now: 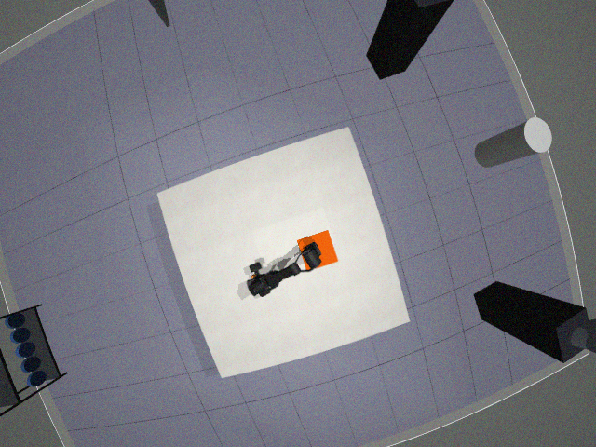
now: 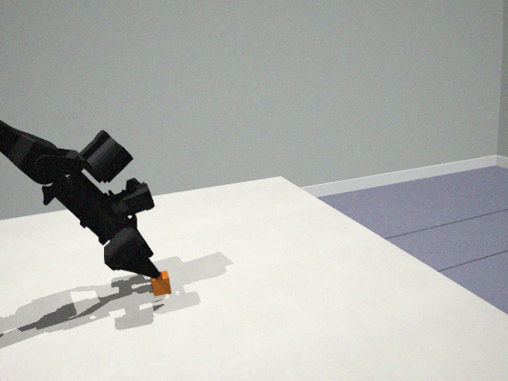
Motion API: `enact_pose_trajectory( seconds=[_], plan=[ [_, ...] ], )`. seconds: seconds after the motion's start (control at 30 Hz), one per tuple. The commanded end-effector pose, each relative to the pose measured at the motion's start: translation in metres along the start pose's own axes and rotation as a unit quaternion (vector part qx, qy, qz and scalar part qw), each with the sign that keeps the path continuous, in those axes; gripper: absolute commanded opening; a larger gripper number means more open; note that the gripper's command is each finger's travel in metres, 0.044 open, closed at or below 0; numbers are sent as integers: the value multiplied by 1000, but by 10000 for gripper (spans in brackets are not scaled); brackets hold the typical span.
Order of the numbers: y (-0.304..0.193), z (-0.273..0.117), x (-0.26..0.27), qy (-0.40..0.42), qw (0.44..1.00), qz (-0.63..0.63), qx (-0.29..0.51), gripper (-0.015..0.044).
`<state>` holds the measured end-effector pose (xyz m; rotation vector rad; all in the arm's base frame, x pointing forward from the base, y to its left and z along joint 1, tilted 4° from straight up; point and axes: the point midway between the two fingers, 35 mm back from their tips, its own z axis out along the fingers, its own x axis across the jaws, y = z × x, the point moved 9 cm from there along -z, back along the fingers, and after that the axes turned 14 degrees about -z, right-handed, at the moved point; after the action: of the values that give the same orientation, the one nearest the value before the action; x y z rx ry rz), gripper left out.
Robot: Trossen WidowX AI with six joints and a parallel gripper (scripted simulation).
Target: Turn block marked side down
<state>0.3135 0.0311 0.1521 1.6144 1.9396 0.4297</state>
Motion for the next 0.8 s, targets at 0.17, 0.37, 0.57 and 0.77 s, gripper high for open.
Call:
enact_pose_trajectory(
  seconds=[0.17, 0.37, 0.57, 0.77],
  plan=[
    [14, -37, -8, 17, 999, 12, 46, 440],
    [29, -34, -12, 26, 996, 13, 82, 440],
    [63, -26, -21, 48, 984, 14, 169, 440],
    [89, -18, -28, 71, 964, 10, 255, 440]
  ],
)
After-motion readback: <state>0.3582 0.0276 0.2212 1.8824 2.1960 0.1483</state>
